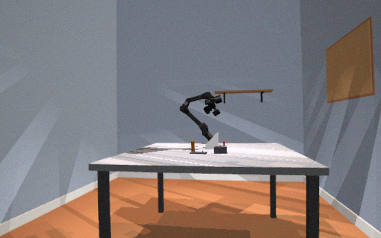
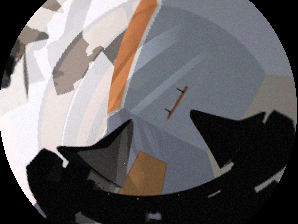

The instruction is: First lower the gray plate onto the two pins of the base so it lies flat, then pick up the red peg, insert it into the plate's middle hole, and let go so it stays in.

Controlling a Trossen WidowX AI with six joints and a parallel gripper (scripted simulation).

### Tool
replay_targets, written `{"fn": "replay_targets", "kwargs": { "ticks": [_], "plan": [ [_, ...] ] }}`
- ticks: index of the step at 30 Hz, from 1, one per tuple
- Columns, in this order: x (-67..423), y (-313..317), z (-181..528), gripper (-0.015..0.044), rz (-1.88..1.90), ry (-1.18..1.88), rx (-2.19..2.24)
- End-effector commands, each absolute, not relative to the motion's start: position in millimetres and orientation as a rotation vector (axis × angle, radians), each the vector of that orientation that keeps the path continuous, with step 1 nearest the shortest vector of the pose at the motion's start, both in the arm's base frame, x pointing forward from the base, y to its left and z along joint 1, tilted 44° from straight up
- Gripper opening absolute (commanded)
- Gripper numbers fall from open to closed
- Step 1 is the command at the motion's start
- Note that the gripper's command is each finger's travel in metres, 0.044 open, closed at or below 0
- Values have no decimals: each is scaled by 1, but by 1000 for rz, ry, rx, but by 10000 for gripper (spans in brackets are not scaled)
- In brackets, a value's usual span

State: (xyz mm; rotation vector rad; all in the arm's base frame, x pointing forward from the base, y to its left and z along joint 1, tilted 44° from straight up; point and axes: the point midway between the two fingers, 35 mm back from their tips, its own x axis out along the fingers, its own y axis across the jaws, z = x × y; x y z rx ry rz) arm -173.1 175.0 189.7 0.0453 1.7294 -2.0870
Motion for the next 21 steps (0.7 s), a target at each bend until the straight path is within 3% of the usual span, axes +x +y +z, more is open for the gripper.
{"fn": "replay_targets", "kwargs": {
  "ticks": [1, 9, 21],
  "plan": [
    [-173, 175, 190, 426, -2087, 1729, 45],
    [-109, 226, 138, 440, -1832, 1664, 334],
    [65, 271, 61, 440, -1504, 1366, 642]
  ]
}}
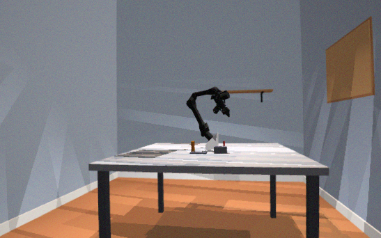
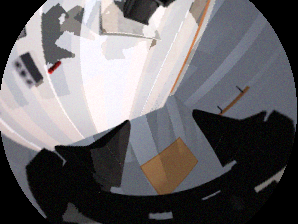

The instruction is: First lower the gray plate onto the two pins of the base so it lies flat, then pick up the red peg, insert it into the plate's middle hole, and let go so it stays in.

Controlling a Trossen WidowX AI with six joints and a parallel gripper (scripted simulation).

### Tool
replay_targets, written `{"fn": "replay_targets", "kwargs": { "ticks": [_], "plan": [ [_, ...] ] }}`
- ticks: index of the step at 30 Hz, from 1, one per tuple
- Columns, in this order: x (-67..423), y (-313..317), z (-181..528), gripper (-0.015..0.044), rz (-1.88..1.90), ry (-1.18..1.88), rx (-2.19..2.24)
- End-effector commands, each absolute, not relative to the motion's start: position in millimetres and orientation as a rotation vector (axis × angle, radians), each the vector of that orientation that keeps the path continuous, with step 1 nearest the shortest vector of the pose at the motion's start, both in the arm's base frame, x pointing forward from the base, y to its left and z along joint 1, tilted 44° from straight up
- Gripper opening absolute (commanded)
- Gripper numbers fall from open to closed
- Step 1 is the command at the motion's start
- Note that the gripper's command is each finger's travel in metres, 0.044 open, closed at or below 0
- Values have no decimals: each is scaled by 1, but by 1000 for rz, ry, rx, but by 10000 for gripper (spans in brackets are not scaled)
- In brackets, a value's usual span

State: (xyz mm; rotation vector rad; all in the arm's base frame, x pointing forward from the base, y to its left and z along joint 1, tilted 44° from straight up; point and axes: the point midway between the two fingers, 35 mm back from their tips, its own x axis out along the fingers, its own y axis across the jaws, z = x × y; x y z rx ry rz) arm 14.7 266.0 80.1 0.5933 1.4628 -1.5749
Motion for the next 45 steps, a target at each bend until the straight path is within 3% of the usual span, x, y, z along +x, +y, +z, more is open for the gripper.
{"fn": "replay_targets", "kwargs": {
  "ticks": [1, 16, 45],
  "plan": [
    [80, 270, 56, 440, -1480, 1329, 648],
    [313, 200, 13, 440, -1252, 731, 500],
    [325, 144, -48, 440, -1251, 720, 494]
  ]
}}
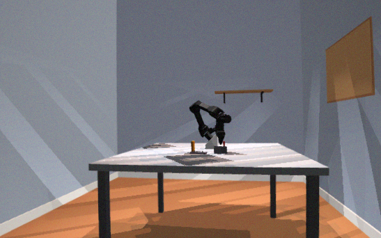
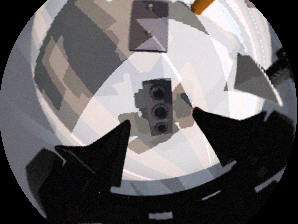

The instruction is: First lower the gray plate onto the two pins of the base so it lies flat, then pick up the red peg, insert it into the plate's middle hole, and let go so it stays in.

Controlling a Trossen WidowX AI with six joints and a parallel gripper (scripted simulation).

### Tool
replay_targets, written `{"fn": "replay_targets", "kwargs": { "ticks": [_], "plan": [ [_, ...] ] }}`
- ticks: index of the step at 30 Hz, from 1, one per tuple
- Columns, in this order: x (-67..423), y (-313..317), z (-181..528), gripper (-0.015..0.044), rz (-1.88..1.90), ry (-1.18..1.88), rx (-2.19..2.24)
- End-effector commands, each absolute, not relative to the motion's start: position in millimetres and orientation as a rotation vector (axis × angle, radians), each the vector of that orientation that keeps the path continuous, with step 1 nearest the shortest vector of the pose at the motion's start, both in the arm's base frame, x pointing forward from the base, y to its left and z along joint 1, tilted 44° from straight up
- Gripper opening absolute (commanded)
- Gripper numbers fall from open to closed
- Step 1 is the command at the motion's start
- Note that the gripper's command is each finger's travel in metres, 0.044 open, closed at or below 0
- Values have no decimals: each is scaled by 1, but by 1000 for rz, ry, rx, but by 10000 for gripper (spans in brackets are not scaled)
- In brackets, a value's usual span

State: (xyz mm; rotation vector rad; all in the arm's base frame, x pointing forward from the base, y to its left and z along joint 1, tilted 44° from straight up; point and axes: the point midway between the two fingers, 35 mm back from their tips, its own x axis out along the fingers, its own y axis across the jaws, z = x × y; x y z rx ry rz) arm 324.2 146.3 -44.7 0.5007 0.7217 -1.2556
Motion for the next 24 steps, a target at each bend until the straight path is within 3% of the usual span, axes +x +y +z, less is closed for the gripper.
{"fn": "replay_targets", "kwargs": {
  "ticks": [1, 24],
  "plan": [
    [325, 142, -49, 440, -1251, 720, 494],
    [331, 117, -77, 440, -1251, 719, 494]
  ]
}}
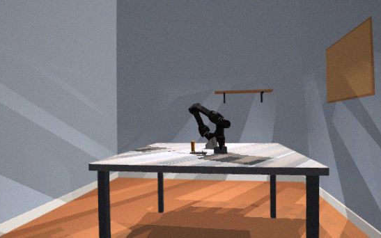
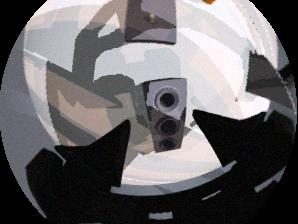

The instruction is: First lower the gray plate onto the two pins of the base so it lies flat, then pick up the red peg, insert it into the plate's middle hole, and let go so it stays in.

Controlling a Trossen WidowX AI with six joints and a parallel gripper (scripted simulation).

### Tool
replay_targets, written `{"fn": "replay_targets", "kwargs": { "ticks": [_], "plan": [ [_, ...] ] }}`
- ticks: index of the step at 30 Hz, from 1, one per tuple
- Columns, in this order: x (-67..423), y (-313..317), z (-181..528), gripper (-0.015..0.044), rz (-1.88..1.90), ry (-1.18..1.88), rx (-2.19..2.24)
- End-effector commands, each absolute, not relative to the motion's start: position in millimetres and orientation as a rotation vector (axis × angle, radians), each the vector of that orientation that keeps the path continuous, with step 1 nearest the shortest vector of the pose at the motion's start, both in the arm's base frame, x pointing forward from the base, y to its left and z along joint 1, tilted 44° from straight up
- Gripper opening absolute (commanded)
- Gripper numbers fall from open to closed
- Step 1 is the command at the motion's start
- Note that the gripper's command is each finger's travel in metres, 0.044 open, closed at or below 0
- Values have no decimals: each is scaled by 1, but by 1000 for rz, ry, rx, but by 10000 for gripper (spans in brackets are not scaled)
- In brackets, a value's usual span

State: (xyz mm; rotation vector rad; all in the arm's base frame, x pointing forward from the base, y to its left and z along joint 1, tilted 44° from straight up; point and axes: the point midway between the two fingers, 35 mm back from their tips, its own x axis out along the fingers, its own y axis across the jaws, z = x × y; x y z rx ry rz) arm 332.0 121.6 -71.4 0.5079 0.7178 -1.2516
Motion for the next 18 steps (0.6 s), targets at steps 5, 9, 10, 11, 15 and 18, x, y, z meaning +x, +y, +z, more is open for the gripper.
{"fn": "replay_targets", "kwargs": {
  "ticks": [5, 9, 10, 11, 15, 18],
  "plan": [
    [332, 112, -83, 440, -1251, 718, 494],
    [332, 107, -87, 440, -1251, 718, 493],
    [332, 106, -88, 440, -1251, 718, 493],
    [332, 105, -89, 440, -1251, 718, 493],
    [333, 104, -90, 387, -1251, 717, 493],
    [333, 104, -90, 309, -1251, 717, 493]
  ]
}}
